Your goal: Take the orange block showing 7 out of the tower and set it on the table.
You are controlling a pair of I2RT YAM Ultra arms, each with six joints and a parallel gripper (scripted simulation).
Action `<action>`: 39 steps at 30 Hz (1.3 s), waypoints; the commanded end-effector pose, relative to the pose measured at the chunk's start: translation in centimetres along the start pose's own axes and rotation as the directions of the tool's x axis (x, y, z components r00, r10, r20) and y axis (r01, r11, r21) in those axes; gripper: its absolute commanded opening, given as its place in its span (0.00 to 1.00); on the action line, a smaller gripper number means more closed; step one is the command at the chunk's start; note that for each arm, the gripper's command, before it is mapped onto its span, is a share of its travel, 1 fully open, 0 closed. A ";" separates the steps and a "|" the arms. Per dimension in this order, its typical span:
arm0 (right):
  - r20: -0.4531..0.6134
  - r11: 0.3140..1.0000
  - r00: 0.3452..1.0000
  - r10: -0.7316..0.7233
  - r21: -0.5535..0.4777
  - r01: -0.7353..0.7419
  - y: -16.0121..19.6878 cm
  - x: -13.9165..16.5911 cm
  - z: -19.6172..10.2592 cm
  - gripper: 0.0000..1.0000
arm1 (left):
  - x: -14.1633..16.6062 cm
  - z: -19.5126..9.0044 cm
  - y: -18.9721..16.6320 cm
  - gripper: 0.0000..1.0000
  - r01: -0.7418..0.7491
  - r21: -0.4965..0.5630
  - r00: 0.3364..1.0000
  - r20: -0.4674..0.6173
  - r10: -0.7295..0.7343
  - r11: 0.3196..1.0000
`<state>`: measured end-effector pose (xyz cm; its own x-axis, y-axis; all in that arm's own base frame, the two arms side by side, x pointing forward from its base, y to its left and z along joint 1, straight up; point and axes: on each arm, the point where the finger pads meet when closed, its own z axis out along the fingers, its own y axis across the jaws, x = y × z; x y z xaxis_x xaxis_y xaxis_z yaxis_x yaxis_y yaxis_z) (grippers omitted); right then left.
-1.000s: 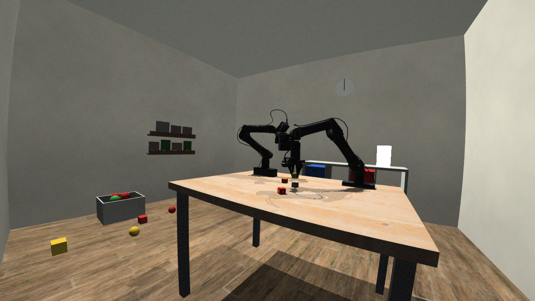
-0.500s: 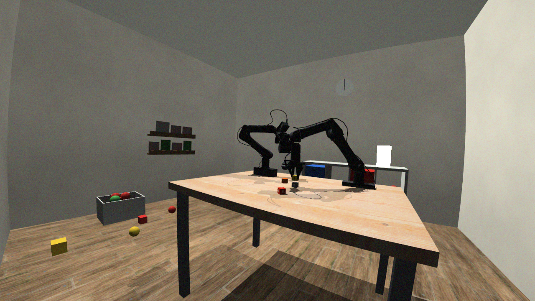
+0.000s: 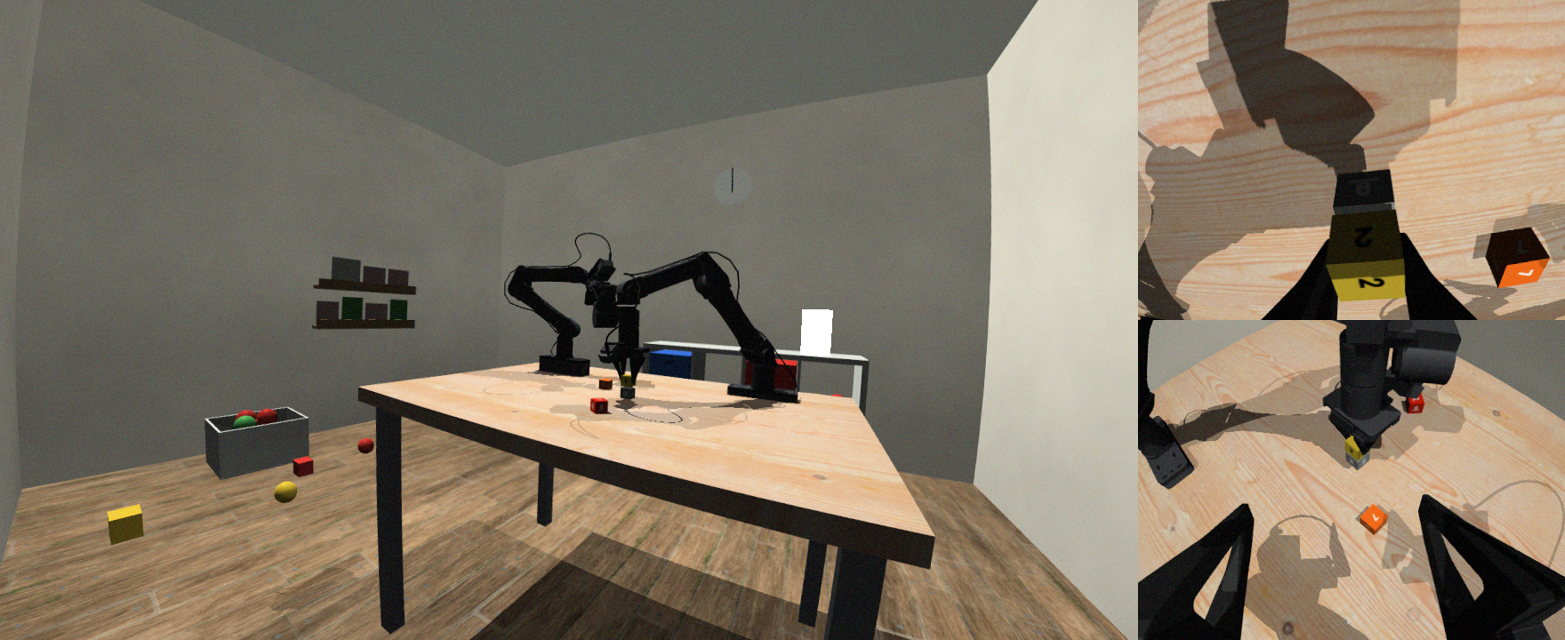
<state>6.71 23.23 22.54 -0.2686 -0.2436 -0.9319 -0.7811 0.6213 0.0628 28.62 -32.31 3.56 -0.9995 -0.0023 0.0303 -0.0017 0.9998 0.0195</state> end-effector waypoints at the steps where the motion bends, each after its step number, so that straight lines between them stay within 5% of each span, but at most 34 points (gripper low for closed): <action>1: -0.001 1.000 1.000 -0.008 0.009 0.008 0.0 -0.5 -0.3 1.00 | -0.3 -0.3 -0.1 0.27 -0.001 0.017 1.000 0.016 0.000 1.000; 19: -0.001 1.000 1.000 -0.008 0.009 0.008 0.0 -0.5 -0.3 1.00 | -0.2 -0.1 -0.2 0.27 0.000 0.016 1.000 0.014 0.000 1.000; 20: -0.001 1.000 1.000 -0.008 0.009 0.008 0.0 -0.5 -0.3 1.00 | -0.2 -0.1 -0.2 0.38 0.000 0.016 1.000 0.014 0.000 1.000; 23: -0.001 1.000 1.000 -0.008 0.009 0.008 0.0 -0.5 -0.3 1.00 | -0.2 -0.1 -0.2 0.43 0.000 0.016 1.000 0.014 0.000 1.000; 24: -0.001 1.000 1.000 -0.008 0.009 0.008 0.0 -0.5 -0.3 1.00 | -0.4 -0.5 -0.1 0.54 -0.001 0.023 1.000 0.021 0.000 1.000; 39: -0.001 1.000 1.000 -0.008 0.009 0.008 0.0 -0.5 -0.3 1.00 | -1.0 -3.5 0.0 0.56 0.003 0.054 0.999 0.051 -0.006 0.999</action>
<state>6.71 23.23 22.54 -0.2686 -0.2436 -0.9319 -0.7811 0.6213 0.0628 28.85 -31.94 4.30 -0.9998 -0.0057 0.0196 -0.0055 1.0000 0.0073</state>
